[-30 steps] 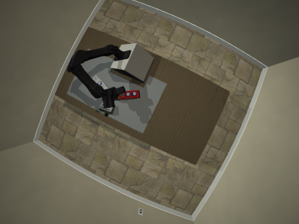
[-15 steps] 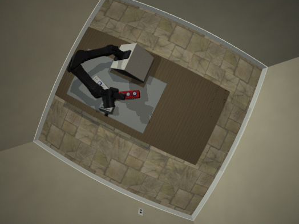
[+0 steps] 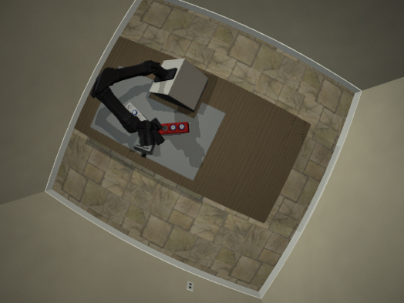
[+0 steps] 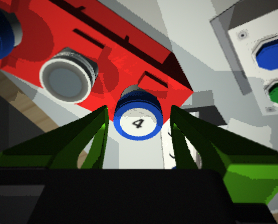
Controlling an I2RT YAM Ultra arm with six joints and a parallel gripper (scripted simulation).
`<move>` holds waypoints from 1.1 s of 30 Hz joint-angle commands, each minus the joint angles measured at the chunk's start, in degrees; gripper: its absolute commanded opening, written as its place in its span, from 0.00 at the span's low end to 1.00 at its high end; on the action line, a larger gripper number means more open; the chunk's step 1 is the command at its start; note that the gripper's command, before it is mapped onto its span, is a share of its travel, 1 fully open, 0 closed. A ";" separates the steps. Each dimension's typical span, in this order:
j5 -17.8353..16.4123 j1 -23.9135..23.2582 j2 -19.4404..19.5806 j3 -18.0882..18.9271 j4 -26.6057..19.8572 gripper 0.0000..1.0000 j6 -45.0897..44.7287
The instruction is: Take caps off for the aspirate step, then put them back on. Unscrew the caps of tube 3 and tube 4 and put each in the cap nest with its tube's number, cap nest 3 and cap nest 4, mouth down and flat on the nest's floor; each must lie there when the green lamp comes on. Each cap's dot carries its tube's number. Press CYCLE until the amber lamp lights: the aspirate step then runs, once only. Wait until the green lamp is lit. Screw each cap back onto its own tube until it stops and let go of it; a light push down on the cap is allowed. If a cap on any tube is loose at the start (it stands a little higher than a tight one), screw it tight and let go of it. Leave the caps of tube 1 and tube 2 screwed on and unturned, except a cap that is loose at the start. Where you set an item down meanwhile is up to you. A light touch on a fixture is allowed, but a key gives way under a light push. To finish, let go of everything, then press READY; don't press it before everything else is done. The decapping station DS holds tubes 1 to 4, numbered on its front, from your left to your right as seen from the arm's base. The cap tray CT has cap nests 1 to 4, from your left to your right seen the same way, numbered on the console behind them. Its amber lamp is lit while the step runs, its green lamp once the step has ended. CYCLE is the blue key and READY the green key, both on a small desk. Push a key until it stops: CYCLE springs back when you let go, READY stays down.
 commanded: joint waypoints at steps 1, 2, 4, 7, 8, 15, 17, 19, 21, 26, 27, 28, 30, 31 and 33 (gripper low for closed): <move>-0.05 0.29 -0.32 0.24 0.05 0.49 14.22; -0.05 0.29 -0.32 0.24 0.05 0.49 18.53; -0.05 0.29 -0.32 0.24 0.05 0.49 23.76; -0.04 0.29 -0.32 0.24 0.05 0.49 32.25; -0.05 0.29 -0.32 0.24 0.05 0.49 33.32; -0.04 0.29 -0.32 0.24 0.05 0.49 51.50; -0.04 0.29 -0.32 0.24 0.05 0.49 57.19; -0.04 0.30 -0.31 0.25 0.04 0.49 61.98; -0.05 0.33 -0.28 0.26 0.04 0.49 66.78; -0.06 0.37 -0.22 0.29 0.03 0.49 81.16; -0.07 0.38 -0.21 0.29 0.04 0.49 85.94; -0.07 0.39 -0.20 0.31 0.03 0.49 85.95; -0.07 0.39 -0.18 0.33 0.02 0.49 94.65; -0.07 0.40 -0.17 0.34 0.02 0.49 95.51; -0.07 0.40 -0.17 0.34 0.02 0.49 95.51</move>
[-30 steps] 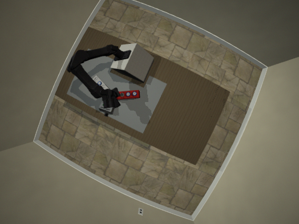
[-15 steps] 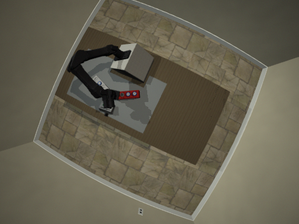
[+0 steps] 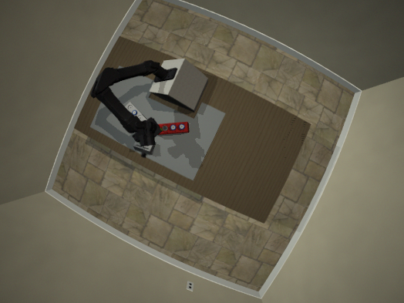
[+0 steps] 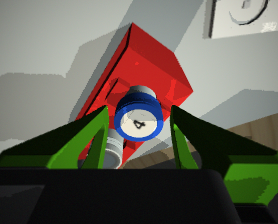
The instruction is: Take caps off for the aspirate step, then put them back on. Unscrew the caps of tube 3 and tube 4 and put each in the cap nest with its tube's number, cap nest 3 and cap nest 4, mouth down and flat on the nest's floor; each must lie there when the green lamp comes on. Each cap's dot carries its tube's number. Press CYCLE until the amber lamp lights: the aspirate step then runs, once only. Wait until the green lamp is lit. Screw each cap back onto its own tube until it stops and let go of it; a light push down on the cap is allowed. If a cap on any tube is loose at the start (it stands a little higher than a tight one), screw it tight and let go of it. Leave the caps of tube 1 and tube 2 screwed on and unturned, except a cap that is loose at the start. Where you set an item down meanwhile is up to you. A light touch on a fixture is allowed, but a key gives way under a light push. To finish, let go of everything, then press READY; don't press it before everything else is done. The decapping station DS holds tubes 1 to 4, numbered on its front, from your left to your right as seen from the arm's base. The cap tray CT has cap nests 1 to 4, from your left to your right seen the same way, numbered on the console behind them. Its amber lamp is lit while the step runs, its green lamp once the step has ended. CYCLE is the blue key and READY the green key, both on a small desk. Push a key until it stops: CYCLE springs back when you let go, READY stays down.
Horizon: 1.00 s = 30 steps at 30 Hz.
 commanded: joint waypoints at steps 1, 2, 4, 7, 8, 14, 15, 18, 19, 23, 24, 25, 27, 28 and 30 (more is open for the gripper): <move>0.03 0.41 -0.22 0.35 0.01 0.49 11.95; 0.03 0.41 -0.21 0.35 0.02 0.49 16.73; 0.03 0.42 -0.21 0.35 0.01 0.49 21.51; 0.03 0.43 -0.20 0.35 0.01 0.49 30.97; 0.02 0.44 -0.20 0.36 -0.01 0.49 30.98; 0.01 0.48 -0.19 0.38 -0.05 0.49 31.03; 0.01 0.49 -0.19 0.39 -0.06 0.49 31.04; 0.01 0.49 -0.19 0.39 -0.06 0.00 31.04; 0.01 0.49 -0.19 0.39 -0.06 0.00 31.04; 0.00 0.49 -0.19 0.39 -0.07 0.00 31.04; 0.01 0.48 -0.20 0.38 -0.05 0.00 31.02; 0.01 0.48 -0.20 0.38 -0.05 0.00 31.02; 0.01 0.48 -0.20 0.38 -0.05 0.00 31.03; 0.01 0.48 -0.20 0.38 -0.05 0.00 31.03; 0.01 0.48 -0.20 0.38 -0.05 0.00 31.03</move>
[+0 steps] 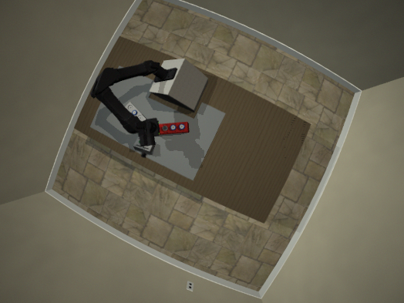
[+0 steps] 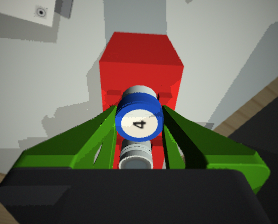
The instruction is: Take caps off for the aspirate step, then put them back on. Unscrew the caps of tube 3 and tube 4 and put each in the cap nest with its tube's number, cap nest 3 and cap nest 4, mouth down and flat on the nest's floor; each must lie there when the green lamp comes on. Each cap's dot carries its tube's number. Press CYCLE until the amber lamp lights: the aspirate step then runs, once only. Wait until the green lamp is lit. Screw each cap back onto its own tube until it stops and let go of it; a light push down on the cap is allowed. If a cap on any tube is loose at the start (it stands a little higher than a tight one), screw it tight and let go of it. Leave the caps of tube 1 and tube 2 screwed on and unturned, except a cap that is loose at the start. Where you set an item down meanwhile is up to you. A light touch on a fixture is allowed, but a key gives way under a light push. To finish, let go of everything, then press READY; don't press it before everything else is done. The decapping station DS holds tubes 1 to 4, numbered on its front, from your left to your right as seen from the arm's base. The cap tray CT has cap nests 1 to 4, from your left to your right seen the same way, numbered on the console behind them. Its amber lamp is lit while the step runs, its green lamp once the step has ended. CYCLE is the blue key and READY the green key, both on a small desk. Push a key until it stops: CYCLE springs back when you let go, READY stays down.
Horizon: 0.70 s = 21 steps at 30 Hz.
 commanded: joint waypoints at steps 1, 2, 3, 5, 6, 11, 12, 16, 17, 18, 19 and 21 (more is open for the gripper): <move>0.05 0.48 -0.28 0.27 -0.03 0.00 -2.63; 0.04 0.49 -0.28 0.28 -0.04 0.00 -5.49; 0.04 0.49 -0.28 0.28 -0.04 0.00 -5.49; 0.04 0.49 -0.28 0.28 -0.05 0.00 -8.35; 0.04 0.49 -0.28 0.28 -0.06 0.00 -11.21; 0.04 0.49 -0.29 0.28 -0.06 0.00 -25.54; 0.04 0.49 -0.29 0.29 -0.07 0.00 -28.40; 0.04 0.50 -0.29 0.30 -0.08 0.00 -39.85; 0.03 0.50 -0.29 0.30 -0.09 0.00 -42.71; 0.03 0.51 -0.29 0.30 -0.09 0.00 -45.57; 0.03 0.51 -0.29 0.30 -0.09 0.00 -48.44; 0.03 0.51 -0.29 0.30 -0.09 0.00 -48.44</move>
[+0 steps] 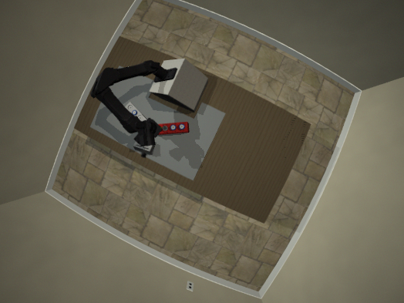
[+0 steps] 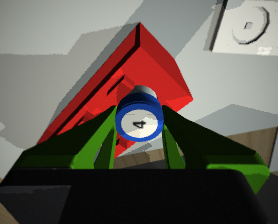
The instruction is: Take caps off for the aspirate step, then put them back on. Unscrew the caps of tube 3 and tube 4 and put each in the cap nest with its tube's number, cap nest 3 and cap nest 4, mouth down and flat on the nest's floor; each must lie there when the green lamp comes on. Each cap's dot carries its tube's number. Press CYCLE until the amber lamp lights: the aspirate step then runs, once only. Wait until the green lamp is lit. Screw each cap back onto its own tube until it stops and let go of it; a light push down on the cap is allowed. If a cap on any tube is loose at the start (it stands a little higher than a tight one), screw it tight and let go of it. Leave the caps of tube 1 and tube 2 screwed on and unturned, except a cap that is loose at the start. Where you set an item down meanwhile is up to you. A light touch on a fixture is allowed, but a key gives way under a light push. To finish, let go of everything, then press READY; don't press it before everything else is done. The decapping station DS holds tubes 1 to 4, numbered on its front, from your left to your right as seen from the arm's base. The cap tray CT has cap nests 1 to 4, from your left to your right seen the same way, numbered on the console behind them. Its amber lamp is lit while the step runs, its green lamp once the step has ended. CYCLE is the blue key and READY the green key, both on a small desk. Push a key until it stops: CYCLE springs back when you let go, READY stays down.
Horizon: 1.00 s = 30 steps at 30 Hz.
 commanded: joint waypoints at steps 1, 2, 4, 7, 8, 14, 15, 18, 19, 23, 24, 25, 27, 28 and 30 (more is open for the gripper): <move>0.03 0.50 -0.28 0.26 -0.02 0.00 -10.54; 0.03 0.51 -0.28 0.26 -0.03 0.00 -13.41; 0.03 0.51 -0.28 0.26 -0.04 0.00 -19.13; 0.03 0.52 -0.28 0.27 -0.05 0.00 -27.72; 0.02 0.52 -0.28 0.27 -0.06 0.00 -30.58; 0.02 0.53 -0.29 0.28 -0.08 0.00 -47.75; 0.02 0.53 -0.29 0.29 -0.08 0.00 -50.62; 0.02 0.53 -0.29 0.28 -0.08 0.00 -53.49; 0.02 0.53 -0.29 0.28 -0.08 0.00 -56.35; 0.01 0.54 -0.29 0.29 -0.10 0.00 -67.80; 0.01 0.54 -0.30 0.30 -0.11 0.00 -70.66; 0.01 0.54 -0.30 0.30 -0.11 0.00 -73.52; 0.00 0.55 -0.30 0.30 -0.12 0.00 -79.25; 0.00 0.55 -0.30 0.31 -0.13 0.00 -82.11; 0.00 0.55 -0.30 0.31 -0.14 0.00 -87.83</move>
